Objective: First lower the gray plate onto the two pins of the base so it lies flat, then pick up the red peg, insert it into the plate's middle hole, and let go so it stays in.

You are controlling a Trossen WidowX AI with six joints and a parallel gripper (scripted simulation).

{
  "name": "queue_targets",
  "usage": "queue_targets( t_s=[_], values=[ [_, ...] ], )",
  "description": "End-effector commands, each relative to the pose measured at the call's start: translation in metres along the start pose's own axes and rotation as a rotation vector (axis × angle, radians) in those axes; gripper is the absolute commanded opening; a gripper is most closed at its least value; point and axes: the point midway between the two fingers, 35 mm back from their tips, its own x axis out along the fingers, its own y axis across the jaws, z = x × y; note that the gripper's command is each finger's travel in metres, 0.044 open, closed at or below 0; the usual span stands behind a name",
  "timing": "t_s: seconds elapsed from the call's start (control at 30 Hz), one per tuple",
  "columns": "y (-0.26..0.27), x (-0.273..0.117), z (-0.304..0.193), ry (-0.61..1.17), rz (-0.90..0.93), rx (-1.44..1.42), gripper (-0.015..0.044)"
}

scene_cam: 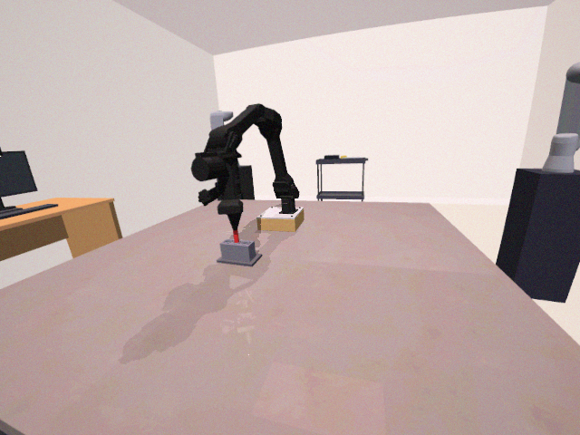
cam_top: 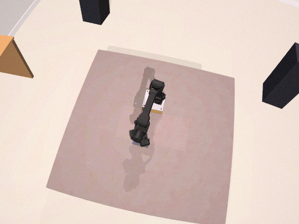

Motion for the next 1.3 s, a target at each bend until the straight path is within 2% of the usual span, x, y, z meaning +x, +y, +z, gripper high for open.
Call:
queue_targets(
  t_s=[0.0,1.13,1.27],
  values=[
    [0.0001,0.0000,-0.0001,-0.001,0.001,0.000,0.0000],
    [-0.0008,0.0023,-0.0016,0.000,0.000,-0.002,0.0000],
    [-0.0008,0.0023,-0.0016,0.000,0.000,-0.002,0.0105]
  ],
)
